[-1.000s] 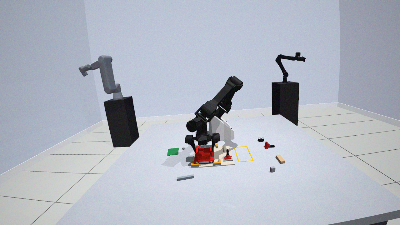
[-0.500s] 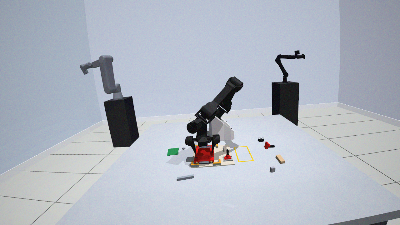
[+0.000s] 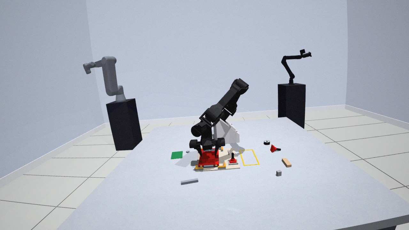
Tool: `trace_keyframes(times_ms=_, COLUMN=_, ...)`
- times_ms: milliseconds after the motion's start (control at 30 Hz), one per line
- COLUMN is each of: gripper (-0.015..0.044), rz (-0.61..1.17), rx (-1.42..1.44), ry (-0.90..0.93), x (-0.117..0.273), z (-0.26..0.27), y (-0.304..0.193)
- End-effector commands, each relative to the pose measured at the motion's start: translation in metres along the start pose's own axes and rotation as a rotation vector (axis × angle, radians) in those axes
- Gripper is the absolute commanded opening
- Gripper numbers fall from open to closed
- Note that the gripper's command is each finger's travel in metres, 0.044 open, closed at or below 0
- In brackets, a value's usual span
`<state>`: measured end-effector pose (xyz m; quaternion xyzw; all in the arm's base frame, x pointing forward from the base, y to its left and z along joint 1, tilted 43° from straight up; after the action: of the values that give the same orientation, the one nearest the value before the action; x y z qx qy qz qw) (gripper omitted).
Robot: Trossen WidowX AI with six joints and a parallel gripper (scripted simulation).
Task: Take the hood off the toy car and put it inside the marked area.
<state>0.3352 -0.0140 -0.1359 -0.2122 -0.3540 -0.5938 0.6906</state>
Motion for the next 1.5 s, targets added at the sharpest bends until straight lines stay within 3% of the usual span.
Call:
trace_keyframes(times_ms=0, gripper=0.0295, rz=0.001, rx=0.001, ry=-0.001, x=0.0, z=0.0, y=0.0)
trace_keyframes(times_ms=367, gripper=0.0006, rz=0.001, rx=0.001, ry=-0.001, x=0.006, z=0.0, y=0.0)
trace_keyframes(times_ms=1467, gripper=0.0, rz=0.0, rx=0.0, ry=-0.002, x=0.028, z=-0.001, y=0.0)
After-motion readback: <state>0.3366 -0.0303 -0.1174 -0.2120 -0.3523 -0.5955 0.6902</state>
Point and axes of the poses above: the point midway between the two fingers, 35 mm back from their tips, its own x axis back along the fingers, its own z axis across the jaws, y = z × x, the point moved 1 cm from there along x, back along the fingers, and after that the axes turned 15 degrees about x, right-handed, at the moved point
